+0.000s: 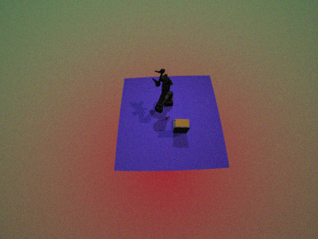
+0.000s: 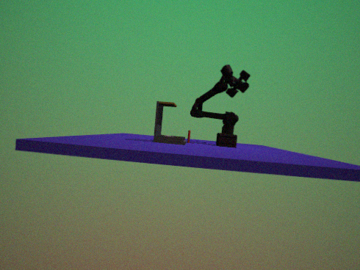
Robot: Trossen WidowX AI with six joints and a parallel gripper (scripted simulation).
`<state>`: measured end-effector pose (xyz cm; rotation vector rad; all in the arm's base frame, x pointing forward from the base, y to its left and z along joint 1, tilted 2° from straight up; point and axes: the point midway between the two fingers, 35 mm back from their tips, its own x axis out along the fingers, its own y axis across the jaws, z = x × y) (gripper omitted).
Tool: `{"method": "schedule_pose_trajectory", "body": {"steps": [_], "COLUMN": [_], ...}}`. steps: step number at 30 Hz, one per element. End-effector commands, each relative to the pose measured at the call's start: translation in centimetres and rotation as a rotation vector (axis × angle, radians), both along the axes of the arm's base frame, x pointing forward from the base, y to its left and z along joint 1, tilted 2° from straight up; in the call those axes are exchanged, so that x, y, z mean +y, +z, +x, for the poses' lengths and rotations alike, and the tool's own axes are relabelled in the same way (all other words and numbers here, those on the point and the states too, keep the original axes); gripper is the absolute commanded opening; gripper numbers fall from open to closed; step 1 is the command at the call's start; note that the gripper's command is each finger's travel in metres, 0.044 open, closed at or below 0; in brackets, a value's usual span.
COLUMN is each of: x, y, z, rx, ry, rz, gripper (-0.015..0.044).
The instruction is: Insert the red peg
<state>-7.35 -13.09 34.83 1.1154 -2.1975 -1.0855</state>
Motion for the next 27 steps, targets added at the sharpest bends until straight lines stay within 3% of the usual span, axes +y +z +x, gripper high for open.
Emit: {"method": "schedule_pose_trajectory", "body": {"steps": [1,14,27], "x": [0.0,3.7,9.1], "y": [0.0,1.0,0.8], "z": [-0.1,-4.2,-7.8], "rx": [0.004,0.192,0.381], "ry": [-0.004,-0.291,-0.617], "rz": [0.001,0.067,0.297], "gripper": [0.0426,0.044,0.044]}}
